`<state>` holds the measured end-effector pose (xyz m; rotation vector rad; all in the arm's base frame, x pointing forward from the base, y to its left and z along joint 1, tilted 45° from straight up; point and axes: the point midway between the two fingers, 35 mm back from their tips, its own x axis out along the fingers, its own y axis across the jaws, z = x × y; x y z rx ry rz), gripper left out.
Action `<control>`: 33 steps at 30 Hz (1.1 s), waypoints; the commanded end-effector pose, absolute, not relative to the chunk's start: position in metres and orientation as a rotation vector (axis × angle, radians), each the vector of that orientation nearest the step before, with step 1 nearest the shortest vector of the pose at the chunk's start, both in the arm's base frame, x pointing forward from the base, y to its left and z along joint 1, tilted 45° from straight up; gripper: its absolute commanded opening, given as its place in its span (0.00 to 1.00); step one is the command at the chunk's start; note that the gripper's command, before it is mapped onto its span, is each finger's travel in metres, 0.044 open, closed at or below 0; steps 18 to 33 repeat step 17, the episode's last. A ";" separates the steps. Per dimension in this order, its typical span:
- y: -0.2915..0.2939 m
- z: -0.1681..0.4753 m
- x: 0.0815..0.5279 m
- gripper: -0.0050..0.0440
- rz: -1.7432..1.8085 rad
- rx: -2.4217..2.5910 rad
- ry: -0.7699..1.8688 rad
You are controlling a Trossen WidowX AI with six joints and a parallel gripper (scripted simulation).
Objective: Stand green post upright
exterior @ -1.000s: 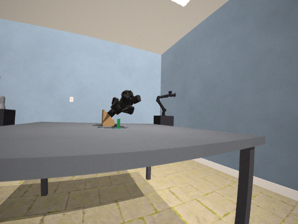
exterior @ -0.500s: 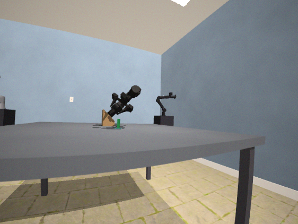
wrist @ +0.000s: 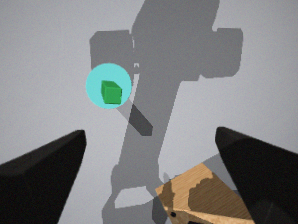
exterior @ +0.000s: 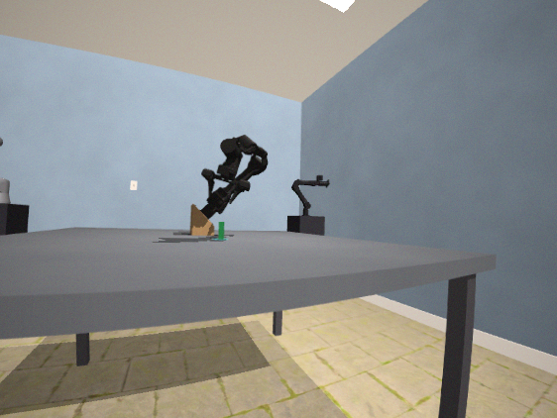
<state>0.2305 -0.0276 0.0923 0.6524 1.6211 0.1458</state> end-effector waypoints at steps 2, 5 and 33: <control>-0.036 0.101 0.241 0.92 0.274 0.759 1.643; -0.045 0.107 0.248 0.92 0.342 0.852 1.623; -0.047 0.109 0.250 0.92 0.359 0.877 1.614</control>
